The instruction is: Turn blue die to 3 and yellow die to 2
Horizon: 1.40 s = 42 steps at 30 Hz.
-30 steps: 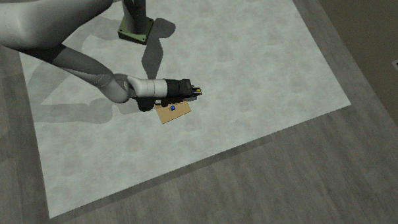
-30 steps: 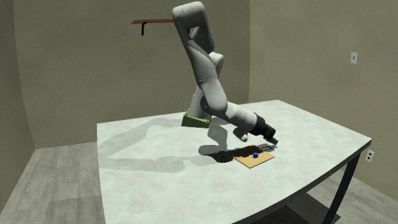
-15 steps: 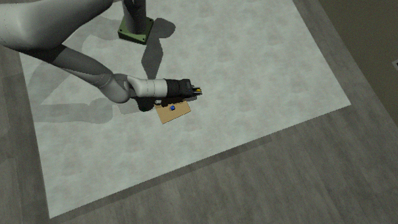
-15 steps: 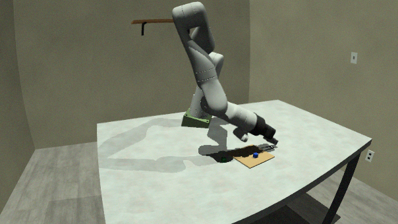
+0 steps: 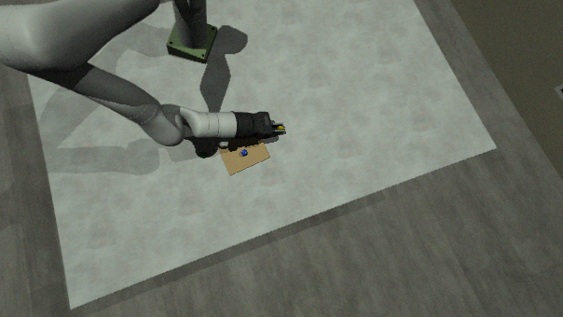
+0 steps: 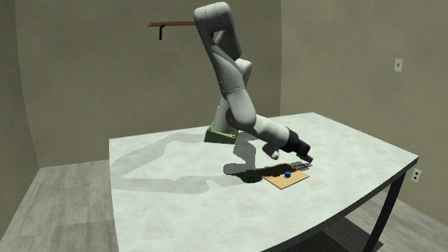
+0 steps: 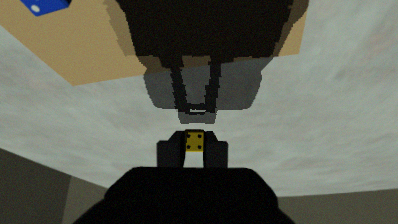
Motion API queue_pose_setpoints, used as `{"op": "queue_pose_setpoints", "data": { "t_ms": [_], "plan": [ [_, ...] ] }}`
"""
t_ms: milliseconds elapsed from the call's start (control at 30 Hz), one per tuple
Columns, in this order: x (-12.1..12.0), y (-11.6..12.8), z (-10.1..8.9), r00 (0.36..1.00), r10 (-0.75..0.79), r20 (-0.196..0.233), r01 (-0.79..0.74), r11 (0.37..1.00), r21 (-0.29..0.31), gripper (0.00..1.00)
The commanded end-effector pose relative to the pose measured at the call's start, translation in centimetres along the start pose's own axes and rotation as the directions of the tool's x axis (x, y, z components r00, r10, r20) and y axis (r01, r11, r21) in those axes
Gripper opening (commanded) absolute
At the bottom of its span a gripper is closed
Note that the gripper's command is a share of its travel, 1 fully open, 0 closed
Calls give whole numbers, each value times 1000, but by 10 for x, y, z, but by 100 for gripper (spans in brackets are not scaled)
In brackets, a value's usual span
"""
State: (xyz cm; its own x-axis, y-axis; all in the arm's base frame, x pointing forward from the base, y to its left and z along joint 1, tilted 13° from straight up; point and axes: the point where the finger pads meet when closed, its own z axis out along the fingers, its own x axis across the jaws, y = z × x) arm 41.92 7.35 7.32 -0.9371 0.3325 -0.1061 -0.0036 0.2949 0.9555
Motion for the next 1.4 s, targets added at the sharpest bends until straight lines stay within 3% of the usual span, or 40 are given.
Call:
{"op": "queue_pose_setpoints", "data": {
  "t_ms": [0, 1367],
  "plan": [
    [0, 1, 0, 1000, -1, 0, 1, 1000, 0, 34],
    [0, -10, 5, 1000, -1, 0, 1, 1000, 0, 34]
  ]
}}
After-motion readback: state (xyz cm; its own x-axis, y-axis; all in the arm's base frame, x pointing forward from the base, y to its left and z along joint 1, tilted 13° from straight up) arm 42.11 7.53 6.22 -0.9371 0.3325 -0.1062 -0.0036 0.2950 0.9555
